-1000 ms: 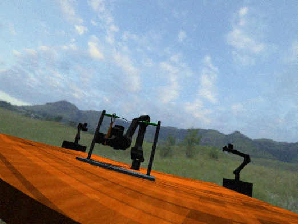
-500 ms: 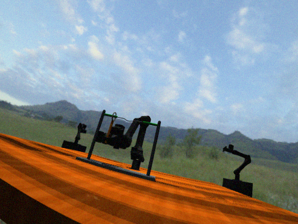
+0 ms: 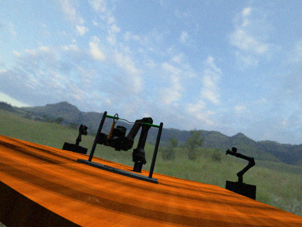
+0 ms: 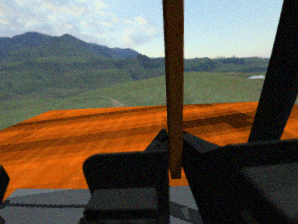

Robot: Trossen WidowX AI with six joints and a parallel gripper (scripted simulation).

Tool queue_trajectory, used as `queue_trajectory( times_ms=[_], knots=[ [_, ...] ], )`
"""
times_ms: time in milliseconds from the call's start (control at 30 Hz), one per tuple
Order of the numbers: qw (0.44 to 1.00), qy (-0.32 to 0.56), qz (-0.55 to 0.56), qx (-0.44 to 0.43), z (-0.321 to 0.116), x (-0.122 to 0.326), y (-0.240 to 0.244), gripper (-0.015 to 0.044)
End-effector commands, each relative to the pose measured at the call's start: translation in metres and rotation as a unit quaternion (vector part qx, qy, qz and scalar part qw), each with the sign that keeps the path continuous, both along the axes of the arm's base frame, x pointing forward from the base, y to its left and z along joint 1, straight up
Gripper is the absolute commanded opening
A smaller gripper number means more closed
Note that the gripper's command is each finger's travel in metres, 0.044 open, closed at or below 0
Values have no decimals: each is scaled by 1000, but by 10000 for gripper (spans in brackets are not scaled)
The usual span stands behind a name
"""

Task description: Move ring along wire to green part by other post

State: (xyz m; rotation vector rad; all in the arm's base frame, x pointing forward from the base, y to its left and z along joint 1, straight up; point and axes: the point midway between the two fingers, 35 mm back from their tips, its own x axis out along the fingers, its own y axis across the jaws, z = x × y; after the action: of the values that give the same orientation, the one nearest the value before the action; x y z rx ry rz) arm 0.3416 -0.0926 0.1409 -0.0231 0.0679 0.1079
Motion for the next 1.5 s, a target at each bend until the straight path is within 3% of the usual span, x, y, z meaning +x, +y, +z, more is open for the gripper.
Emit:
queue_trajectory(
  times_ms=[0,1467],
  knots=[
    [1000,0,1,3,0,0,2,-150],
    [999,-4,4,-35,1,-3,37,-150]
  ],
)
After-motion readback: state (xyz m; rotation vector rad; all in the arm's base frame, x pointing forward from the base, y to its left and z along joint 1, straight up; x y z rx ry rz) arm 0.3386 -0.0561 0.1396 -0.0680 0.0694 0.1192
